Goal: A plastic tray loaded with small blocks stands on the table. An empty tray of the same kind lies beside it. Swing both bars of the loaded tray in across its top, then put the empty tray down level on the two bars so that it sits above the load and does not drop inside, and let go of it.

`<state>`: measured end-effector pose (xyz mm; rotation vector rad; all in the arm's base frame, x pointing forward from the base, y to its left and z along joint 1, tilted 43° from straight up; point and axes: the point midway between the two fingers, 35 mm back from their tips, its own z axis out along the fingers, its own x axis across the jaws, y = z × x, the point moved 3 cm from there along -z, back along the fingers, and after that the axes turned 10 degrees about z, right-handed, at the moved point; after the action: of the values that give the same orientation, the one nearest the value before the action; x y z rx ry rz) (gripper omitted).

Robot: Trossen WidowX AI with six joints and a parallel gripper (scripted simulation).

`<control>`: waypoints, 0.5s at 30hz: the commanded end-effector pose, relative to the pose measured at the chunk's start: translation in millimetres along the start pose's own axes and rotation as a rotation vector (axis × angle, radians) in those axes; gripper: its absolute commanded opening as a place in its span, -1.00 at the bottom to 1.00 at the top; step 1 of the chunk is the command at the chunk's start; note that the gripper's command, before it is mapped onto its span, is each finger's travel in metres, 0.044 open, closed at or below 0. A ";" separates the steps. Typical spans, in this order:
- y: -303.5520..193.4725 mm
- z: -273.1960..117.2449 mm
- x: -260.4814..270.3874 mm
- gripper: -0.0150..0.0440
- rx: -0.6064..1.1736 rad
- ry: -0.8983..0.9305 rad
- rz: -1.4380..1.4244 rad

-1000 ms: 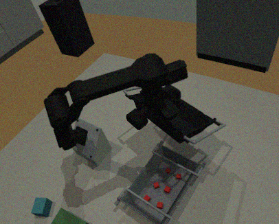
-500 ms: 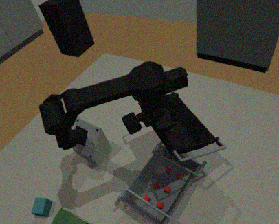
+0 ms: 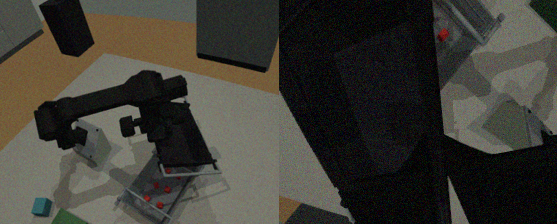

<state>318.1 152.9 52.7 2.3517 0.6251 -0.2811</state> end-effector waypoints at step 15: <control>32.6 -5.9 -10.5 -0.49 -0.006 0.025 0.315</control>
<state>324.2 130.9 69.6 2.3972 0.3119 -0.1656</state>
